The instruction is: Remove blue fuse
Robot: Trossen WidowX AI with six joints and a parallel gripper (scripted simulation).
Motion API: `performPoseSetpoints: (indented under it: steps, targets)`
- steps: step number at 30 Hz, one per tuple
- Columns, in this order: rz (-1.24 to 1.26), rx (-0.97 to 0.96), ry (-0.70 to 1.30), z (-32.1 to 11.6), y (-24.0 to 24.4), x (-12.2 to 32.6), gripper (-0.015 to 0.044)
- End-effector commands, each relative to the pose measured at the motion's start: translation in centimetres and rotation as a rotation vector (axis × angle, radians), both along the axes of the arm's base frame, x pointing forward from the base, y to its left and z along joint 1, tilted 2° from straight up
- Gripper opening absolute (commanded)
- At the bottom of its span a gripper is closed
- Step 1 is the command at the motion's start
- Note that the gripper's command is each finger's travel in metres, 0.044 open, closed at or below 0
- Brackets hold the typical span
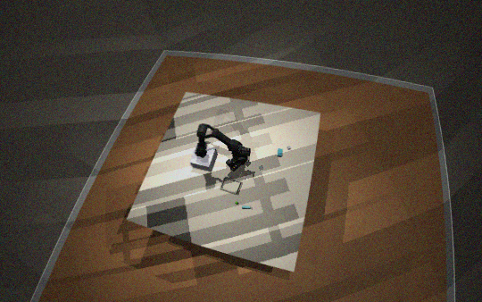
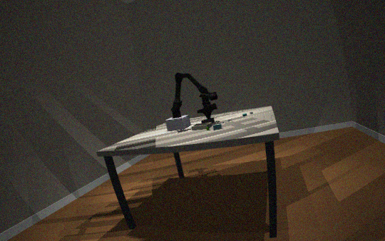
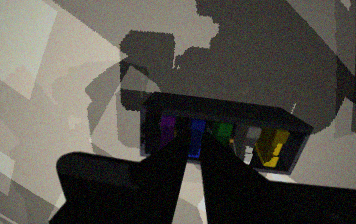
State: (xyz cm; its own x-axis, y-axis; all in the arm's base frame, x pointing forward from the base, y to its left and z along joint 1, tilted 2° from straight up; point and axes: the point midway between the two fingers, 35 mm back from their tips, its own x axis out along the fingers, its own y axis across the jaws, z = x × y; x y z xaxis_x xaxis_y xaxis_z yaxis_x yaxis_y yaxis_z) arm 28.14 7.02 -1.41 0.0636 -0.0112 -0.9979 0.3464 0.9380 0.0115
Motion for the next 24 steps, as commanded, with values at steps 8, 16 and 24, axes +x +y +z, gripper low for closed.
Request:
performPoseSetpoints:
  steps: [8,16,24]
  targets:
    - [0.000,0.001,0.000,0.6,0.0,0.0,0.0000]
    - [0.001,0.002,0.000,0.9,0.0,0.0,0.0000]
    - [0.001,0.002,0.000,1.3,0.0,0.0,0.0000]
